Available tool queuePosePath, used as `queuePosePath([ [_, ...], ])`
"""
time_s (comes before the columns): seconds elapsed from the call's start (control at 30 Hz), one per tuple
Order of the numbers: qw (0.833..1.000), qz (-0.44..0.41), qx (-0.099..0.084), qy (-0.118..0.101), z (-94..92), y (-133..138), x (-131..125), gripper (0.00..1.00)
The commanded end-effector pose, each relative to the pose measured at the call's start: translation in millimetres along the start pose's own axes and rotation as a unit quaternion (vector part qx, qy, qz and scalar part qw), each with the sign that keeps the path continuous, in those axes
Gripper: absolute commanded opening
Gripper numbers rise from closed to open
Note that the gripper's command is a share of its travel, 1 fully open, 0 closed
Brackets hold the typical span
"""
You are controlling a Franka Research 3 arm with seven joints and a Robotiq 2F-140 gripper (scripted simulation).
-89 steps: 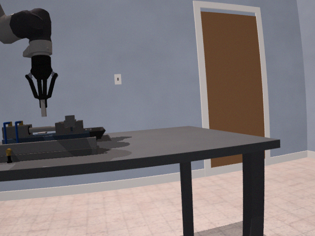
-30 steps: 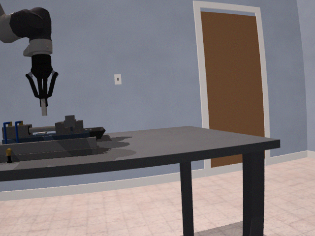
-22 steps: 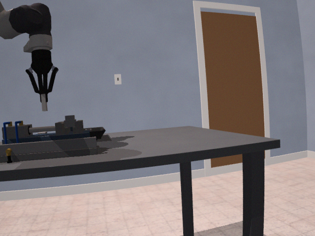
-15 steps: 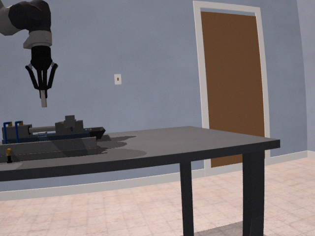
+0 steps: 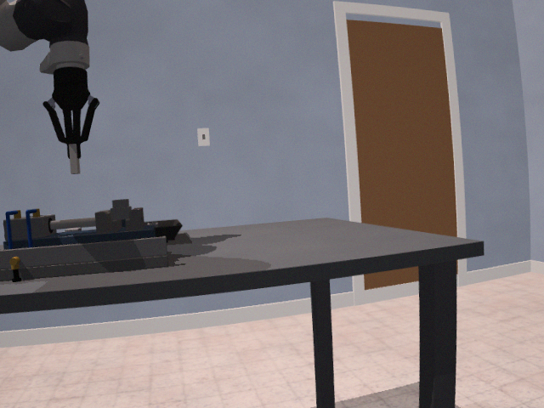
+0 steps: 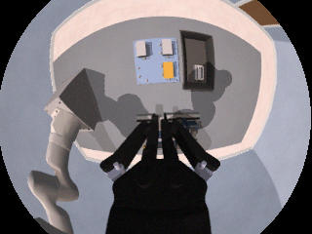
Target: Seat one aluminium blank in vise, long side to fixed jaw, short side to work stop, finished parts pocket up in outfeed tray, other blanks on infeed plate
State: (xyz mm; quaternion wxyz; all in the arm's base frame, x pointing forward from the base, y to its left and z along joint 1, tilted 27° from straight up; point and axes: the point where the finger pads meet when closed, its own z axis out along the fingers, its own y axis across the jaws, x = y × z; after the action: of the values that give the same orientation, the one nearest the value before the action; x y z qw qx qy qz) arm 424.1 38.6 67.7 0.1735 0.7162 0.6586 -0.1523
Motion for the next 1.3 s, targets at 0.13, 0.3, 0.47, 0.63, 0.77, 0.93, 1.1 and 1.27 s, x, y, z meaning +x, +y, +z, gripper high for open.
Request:
queuePosePath([
  [0.13, 1.000, -0.009, 0.003, -0.002, -2.9, -1.4, -0.8, 0.00],
  [0.3, 1.000, -0.010, 0.002, 0.000, -7.1, 34.8, 3.5, 0.00],
  [0.47, 1.000, -0.011, 0.002, 0.001, -8.2, 107.3, 6.8, 0.00],
  [0.63, 1.000, -0.009, 0.003, -0.001, -3.8, 150.4, 5.1, 0.00],
  [0.77, 1.000, -0.009, 0.003, -0.002, -2.0, 161.8, 4.1, 0.00],
  [0.93, 1.000, -0.009, 0.003, -0.002, -1.6, 161.8, 4.1, 0.00],
  [1.1, 1.000, -0.009, 0.003, -0.002, -0.6, 161.9, 4.1, 0.00],
  [1.27, 1.000, -0.009, 0.003, -0.002, 3.2, 161.8, 4.1, 0.00],
])
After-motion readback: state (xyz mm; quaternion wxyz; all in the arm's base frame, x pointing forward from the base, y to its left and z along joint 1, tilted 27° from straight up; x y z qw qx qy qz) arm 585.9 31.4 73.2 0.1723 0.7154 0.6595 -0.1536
